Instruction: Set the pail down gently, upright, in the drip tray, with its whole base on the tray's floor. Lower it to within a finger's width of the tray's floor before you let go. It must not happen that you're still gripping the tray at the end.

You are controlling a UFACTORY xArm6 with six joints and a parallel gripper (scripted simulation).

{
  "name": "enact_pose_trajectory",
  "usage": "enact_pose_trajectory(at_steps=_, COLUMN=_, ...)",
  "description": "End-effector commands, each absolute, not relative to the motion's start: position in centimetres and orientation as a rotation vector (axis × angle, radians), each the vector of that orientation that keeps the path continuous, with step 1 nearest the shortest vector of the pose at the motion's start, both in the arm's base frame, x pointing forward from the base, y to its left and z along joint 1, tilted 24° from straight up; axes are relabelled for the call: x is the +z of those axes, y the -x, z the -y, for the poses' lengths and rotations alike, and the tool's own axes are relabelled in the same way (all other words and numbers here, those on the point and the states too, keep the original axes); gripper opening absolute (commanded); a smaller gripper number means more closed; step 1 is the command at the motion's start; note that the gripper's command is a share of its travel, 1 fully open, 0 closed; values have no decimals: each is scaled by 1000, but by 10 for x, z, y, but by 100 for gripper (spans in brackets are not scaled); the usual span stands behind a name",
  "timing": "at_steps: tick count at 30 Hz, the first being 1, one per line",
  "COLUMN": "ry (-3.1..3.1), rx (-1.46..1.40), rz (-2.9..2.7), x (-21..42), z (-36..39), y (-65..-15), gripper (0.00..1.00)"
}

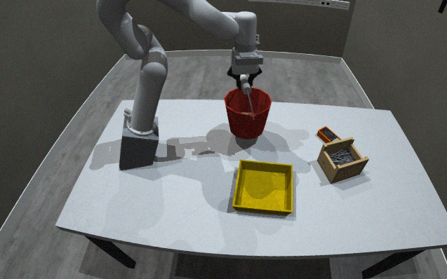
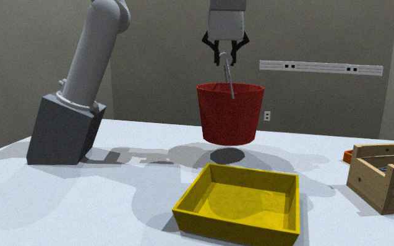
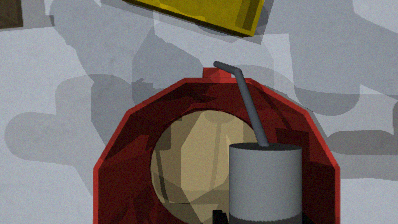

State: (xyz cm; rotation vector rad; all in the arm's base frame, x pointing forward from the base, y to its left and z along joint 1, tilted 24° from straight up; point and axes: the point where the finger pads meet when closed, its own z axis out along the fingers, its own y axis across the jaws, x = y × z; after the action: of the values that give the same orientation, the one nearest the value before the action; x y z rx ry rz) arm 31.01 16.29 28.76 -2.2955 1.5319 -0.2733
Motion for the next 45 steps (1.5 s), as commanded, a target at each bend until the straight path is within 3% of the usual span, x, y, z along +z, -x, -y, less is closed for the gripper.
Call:
enact_pose_trajectory(at_steps=1, ry=2291, rx=-277, rz=-1529, x=297, z=-162, y=-308, gripper=0)
enact_pose_trajectory(at_steps=45, ry=2291, rx=-277, rz=-1529, x=321, z=-157, y=-298, gripper=0)
